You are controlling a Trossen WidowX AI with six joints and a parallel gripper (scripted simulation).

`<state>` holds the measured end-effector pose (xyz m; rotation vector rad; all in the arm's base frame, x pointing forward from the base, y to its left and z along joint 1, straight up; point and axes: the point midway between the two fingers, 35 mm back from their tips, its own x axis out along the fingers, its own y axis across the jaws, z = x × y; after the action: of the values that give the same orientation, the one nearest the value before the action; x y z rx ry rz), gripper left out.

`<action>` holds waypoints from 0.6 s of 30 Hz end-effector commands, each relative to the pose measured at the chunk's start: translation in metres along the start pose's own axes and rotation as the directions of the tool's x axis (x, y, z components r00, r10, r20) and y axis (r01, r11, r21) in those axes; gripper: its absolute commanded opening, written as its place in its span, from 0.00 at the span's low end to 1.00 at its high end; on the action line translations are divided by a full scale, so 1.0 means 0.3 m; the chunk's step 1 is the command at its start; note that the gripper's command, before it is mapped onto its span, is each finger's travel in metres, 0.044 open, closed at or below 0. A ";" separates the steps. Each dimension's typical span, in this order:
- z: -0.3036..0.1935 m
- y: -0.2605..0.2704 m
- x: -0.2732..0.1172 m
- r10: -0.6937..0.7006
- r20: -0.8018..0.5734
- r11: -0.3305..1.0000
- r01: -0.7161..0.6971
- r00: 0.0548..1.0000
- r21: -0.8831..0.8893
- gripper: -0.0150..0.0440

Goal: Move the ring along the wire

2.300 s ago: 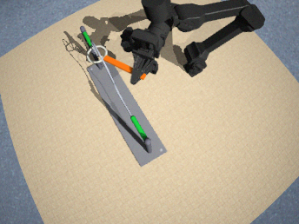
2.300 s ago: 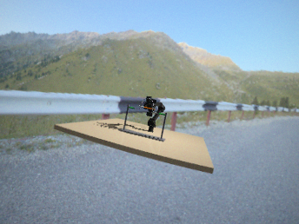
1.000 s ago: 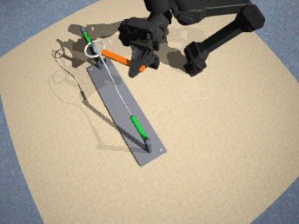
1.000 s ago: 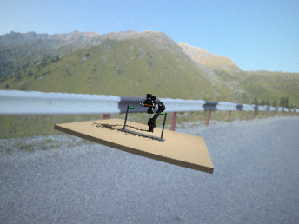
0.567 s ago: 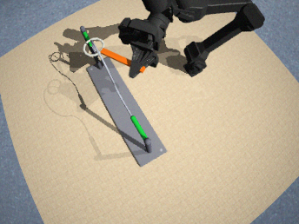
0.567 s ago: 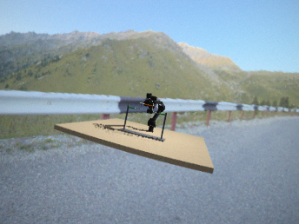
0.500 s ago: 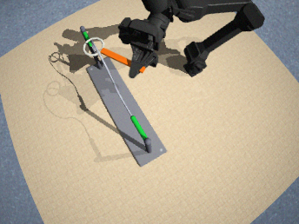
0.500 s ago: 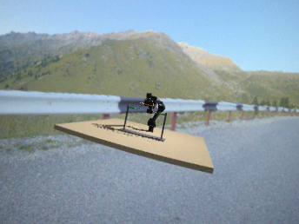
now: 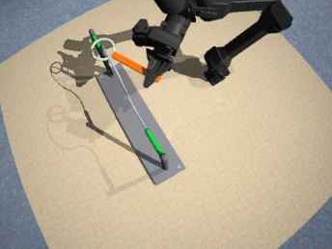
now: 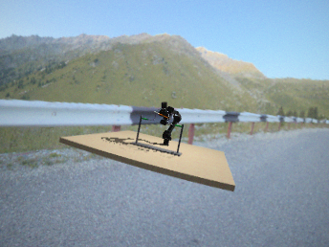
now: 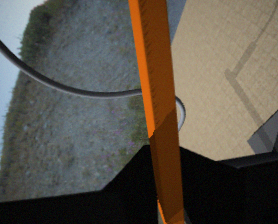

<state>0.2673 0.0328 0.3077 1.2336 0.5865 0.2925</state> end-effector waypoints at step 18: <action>0.008 -0.034 0.003 -0.156 0.054 0.959 0.164 0.986 -0.233 0.00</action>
<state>0.2677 0.0289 0.2968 1.0035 0.6038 0.2090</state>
